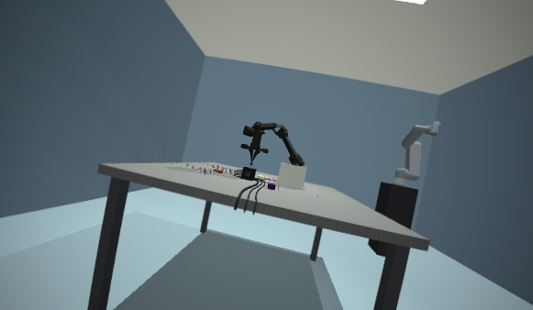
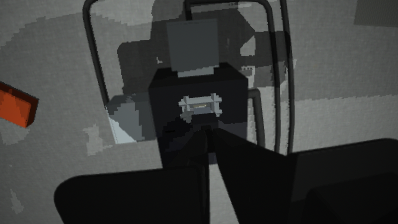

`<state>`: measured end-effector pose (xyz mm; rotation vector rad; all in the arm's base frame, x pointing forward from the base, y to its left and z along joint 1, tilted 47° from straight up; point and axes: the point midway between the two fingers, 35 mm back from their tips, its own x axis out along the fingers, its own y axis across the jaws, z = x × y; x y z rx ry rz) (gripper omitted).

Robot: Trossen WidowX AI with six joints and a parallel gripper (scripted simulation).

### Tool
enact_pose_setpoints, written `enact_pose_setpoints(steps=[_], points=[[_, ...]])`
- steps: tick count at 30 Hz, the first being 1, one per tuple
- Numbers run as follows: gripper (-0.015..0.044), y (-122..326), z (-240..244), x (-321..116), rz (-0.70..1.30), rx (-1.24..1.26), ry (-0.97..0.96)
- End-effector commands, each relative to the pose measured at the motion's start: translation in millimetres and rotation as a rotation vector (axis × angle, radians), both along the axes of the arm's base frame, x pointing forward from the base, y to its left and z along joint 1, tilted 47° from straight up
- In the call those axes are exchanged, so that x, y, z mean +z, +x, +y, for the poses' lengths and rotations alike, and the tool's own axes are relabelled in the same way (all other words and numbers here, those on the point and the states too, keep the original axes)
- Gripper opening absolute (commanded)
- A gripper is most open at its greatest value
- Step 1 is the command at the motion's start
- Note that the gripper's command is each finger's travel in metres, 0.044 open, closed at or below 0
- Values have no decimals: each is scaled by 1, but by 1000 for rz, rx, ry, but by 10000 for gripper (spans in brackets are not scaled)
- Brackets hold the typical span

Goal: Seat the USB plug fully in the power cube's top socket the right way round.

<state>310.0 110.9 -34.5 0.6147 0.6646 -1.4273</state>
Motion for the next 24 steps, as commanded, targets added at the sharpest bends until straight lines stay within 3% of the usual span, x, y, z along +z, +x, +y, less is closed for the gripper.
enact_pose_setpoints(steps=[1, 24], points=[[0, 0, 0, -1, 5, 2, 9], [0, 0, -2, -2, 6, 3, 30]])
